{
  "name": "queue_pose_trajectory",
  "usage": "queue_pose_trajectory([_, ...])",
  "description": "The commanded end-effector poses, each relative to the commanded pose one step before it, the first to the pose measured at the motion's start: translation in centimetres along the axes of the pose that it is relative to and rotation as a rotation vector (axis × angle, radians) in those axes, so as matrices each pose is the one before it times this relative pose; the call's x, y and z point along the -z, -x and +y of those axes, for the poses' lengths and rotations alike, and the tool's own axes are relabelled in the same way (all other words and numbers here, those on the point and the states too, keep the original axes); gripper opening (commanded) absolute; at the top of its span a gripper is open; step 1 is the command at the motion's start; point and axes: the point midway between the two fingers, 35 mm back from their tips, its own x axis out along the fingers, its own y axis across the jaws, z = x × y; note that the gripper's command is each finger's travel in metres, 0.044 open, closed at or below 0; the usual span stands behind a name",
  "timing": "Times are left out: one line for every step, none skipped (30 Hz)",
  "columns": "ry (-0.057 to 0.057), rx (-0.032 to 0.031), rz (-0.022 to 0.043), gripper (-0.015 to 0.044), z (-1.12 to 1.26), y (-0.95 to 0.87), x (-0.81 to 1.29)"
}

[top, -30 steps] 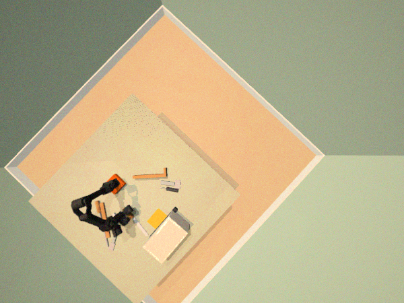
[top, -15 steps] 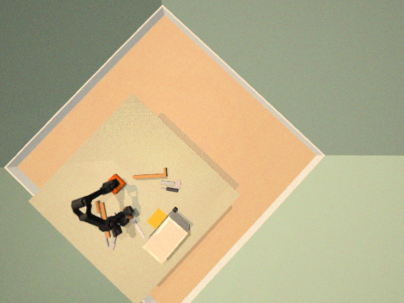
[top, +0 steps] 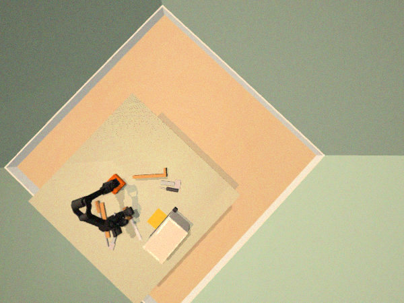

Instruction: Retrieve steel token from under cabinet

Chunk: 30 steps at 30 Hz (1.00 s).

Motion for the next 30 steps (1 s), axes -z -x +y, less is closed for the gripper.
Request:
queue_pose_trajectory([-0.0413, 0.00577, -0.00311, 0.0000, -0.149, 0.104, -0.104])
queue_pose_trajectory([-0.0080, 0.00001, 0.00001, 0.0000, -0.005, 0.001, 0.000])
queue_pose_trajectory([-0.0080, 0.00001, 0.00001, 0.0000, -0.005, 0.001, 0.000])
queue_pose_trajectory([-0.0080, 0.00001, 0.00001, 0.0000, -0.005, 0.001, 0.000])
queue_pose_trajectory([-0.0080, 0.00001, 0.00001, 0.0000, -0.005, 0.001, 0.000])
queue_pose_trajectory([-0.0080, 0.00001, 0.00001, 0.0000, -0.005, 0.001, 0.000])
queue_pose_trajectory([-0.0080, 0.00001, 0.00001, 0.0000, -0.005, 0.001, 0.000])
queue_pose_trajectory([-0.0080, 0.00001, 0.00001, 0.0000, -0.005, 0.001, 0.000])
queue_pose_trajectory([-0.0080, 0.00001, 0.00001, 0.0000, -0.006, 0.001, -0.001])
queue_pose_trajectory([-0.0080, 0.00001, 0.00001, 0.0000, -0.006, 0.001, -0.001])
queue_pose_trajectory([-0.0080, 0.00001, 0.00001, 0.0000, -0.006, 0.001, -0.001])
queue_pose_trajectory([-0.0080, 0.00001, 0.00001, 0.0000, -0.006, 0.001, -0.001])
queue_pose_trajectory([-0.0080, 0.00002, 0.00001, 0.0000, -0.006, 0.001, -0.001])
queue_pose_trajectory([-0.0080, 0.00002, 0.00001, 0.0000, -0.008, 0.001, -0.001])
queue_pose_trajectory([-0.0021, -0.00010, 0.00002, 0.0000, 0.098, 0.000, 0.021])
queue_pose_trajectory([-0.0016, -0.00010, 0.00002, 0.0000, 0.101, 0.000, 0.020])
queue_pose_trajectory([-0.0023, -0.00010, 0.00003, 0.0000, 0.098, 0.000, 0.024])
queue_pose_trajectory([-0.0028, -0.00010, 0.00003, 0.0000, 0.102, 0.000, 0.026])
queue_pose_trajectory([-0.0015, -0.00010, 0.00002, 0.0000, 0.102, 0.000, 0.021])
queue_pose_trajectory([-0.0015, -0.00011, 0.00002, 0.0000, 0.104, 0.000, 0.021])
queue_pose_trajectory([-0.0012, -0.00011, 0.00002, 0.0000, 0.103, 0.000, 0.020])
queue_pose_trajectory([-0.0011, -0.00011, 0.00002, 0.0000, 0.104, 0.000, 0.020])
queue_pose_trajectory([-0.0010, -0.00011, 0.00002, 0.0000, 0.103, 0.000, 0.019])
queue_pose_trajectory([-0.0010, -0.00010, 0.00002, 0.0000, 0.102, 0.000, 0.019])
queue_pose_trajectory([-0.0009, -0.00010, 0.00002, 0.0000, 0.101, 0.000, 0.019])
queue_pose_trajectory([-0.0009, -0.00010, 0.00002, 0.0000, 0.100, 0.000, 0.019])
queue_pose_trajectory([-0.0009, -0.00011, 0.00002, 0.0000, 0.104, 0.000, 0.020])
queue_pose_trajectory([-0.0008, -0.00011, 0.00002, 0.0000, 0.104, 0.000, 0.020])
queue_pose_trajectory([-0.0008, -0.00011, 0.00002, 0.0000, 0.102, 0.000, 0.021])
queue_pose_trajectory([-0.0010, -0.00011, 0.00002, 0.0000, 0.102, 0.000, 0.022])
